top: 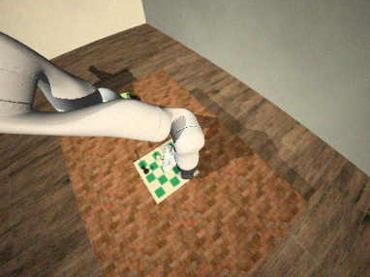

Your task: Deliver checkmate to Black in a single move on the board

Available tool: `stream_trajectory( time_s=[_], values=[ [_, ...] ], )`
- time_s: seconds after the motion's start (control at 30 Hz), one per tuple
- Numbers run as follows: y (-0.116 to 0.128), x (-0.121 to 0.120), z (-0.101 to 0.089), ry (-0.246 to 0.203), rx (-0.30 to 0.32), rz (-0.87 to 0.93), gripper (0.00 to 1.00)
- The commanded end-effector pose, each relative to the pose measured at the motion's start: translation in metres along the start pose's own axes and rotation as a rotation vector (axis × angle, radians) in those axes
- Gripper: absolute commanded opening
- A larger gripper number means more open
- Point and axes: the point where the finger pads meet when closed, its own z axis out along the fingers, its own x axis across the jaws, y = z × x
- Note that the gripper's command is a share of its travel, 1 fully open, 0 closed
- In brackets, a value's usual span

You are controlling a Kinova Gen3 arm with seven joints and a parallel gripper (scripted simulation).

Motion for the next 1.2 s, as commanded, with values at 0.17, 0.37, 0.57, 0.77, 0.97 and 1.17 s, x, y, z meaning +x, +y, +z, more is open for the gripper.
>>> stream_trajectory(
  time_s=[0.17, 0.37, 0.57, 0.77, 0.97, 1.17],
  values=[
    [0.0, -0.001, -0.015, 0.001, 0.002, 0.0, 0.0],
    [0.0, -0.001, -0.042, 0.002, 0.002, -0.001, 0.0],
    [-0.001, 0.0, -0.073, 0.003, 0.002, 0.007, 0.0],
    [0.0, -0.004, -0.089, -0.008, -0.002, 0.009, 0.0],
    [0.0, -0.004, -0.099, -0.007, -0.002, 0.009, 0.0],
    [-0.001, -0.003, -0.099, -0.007, 0.001, 0.007, 0.0]
  ],
)
